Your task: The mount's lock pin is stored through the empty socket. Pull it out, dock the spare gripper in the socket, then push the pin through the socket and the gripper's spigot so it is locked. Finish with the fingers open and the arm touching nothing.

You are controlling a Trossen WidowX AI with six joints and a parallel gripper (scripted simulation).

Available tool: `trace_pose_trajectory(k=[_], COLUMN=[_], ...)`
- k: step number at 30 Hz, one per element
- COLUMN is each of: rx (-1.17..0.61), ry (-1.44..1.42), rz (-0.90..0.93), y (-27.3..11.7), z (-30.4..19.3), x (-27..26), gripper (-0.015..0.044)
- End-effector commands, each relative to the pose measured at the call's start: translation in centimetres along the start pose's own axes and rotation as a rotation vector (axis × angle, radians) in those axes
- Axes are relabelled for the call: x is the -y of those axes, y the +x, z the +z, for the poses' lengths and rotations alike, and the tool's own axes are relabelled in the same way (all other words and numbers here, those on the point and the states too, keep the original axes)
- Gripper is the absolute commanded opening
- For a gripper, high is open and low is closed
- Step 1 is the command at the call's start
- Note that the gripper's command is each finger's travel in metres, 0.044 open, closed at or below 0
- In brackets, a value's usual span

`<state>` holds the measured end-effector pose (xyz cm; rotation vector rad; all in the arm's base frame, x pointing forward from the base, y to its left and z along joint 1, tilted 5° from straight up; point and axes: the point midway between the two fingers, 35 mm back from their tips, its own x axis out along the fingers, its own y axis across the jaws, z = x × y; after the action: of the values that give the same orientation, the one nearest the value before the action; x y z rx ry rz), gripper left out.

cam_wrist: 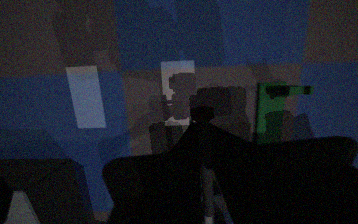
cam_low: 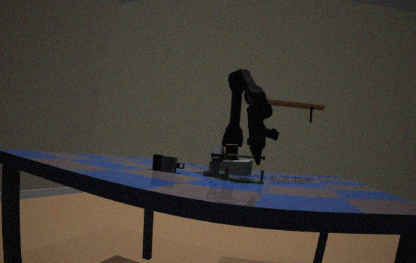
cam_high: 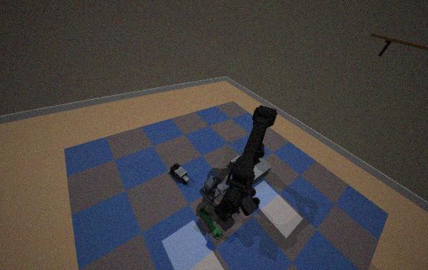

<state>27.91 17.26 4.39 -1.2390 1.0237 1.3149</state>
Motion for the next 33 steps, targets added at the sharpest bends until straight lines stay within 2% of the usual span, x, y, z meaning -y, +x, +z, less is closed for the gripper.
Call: trace_pose_trajectory(k=[1,33], rx=[-0.003,-0.007], ry=[0.004,0.005], rz=[-0.003,0.012], y=[-0.1,-0.6], z=[0.4,2.7], x=[0.2,0.1], gripper=[0.0000,0.0000])
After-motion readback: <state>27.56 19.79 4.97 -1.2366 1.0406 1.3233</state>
